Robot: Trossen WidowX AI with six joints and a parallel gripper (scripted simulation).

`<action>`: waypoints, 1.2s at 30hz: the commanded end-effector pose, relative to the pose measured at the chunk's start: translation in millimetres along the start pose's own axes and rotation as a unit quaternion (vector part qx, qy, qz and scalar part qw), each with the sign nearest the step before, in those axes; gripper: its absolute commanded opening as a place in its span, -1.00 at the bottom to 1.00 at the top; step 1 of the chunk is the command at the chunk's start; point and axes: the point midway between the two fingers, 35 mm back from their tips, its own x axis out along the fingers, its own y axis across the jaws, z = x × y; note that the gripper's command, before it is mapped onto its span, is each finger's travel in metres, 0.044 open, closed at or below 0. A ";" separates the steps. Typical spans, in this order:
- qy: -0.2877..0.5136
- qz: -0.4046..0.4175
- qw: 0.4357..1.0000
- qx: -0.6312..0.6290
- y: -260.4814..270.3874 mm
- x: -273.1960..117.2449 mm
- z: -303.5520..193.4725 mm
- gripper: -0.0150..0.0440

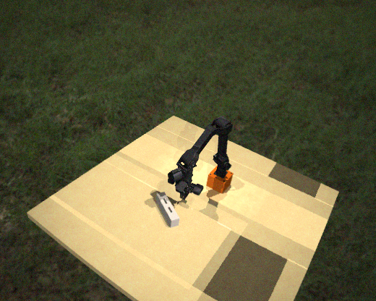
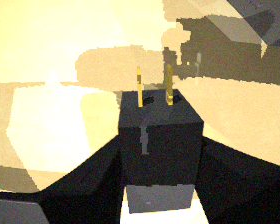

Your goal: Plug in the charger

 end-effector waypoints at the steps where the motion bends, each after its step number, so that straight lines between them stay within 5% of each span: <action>1: -0.005 0.001 1.000 0.019 2.5 -0.1 6.9 -0.49; 36: -0.002 0.016 0.979 0.205 39.3 13.0 36.1 -0.49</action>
